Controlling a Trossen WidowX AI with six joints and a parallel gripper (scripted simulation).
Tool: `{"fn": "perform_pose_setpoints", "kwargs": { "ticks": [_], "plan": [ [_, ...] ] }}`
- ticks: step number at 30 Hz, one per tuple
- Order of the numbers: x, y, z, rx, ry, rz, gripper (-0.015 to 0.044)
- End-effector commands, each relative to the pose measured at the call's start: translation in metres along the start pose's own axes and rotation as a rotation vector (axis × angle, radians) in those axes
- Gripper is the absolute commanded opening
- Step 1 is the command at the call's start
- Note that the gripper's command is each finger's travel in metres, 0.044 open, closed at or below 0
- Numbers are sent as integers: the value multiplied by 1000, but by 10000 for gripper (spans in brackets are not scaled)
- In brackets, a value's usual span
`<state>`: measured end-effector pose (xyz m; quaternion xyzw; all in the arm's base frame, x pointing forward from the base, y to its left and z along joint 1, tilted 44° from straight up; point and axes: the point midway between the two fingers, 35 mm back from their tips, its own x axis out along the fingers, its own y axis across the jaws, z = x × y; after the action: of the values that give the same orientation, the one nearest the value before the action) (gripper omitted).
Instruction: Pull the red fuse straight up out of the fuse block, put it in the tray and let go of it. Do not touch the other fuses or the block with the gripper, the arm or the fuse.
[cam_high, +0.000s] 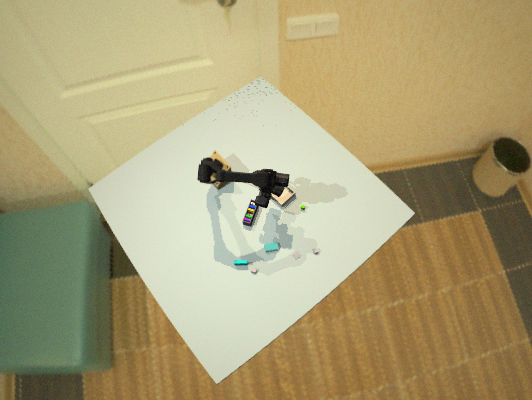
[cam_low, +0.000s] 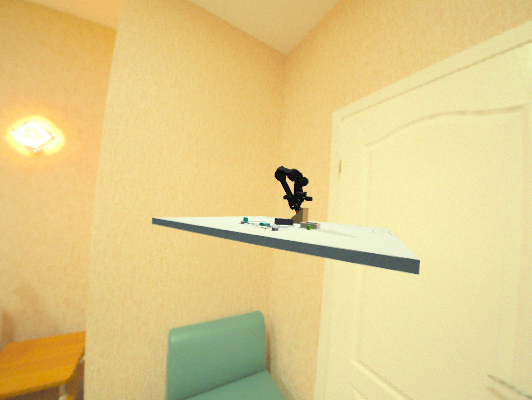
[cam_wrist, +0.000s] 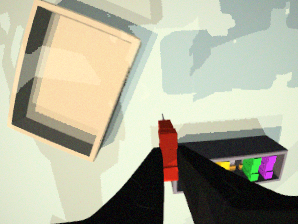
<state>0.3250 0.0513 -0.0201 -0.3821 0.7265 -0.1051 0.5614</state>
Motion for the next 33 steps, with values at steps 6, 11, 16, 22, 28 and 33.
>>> {"fn": "perform_pose_setpoints", "kwargs": {
  "ticks": [6,11,16,22,28,33],
  "plan": [
    [0,50,24,5,-3,1,0],
    [3,79,33,7,0,-3,0],
    [5,88,35,8,0,-4,0],
    [12,87,36,8,0,-4,0],
    [22,87,36,8,0,-4,0],
    [30,87,36,8,0,-5,0]
  ]
}}
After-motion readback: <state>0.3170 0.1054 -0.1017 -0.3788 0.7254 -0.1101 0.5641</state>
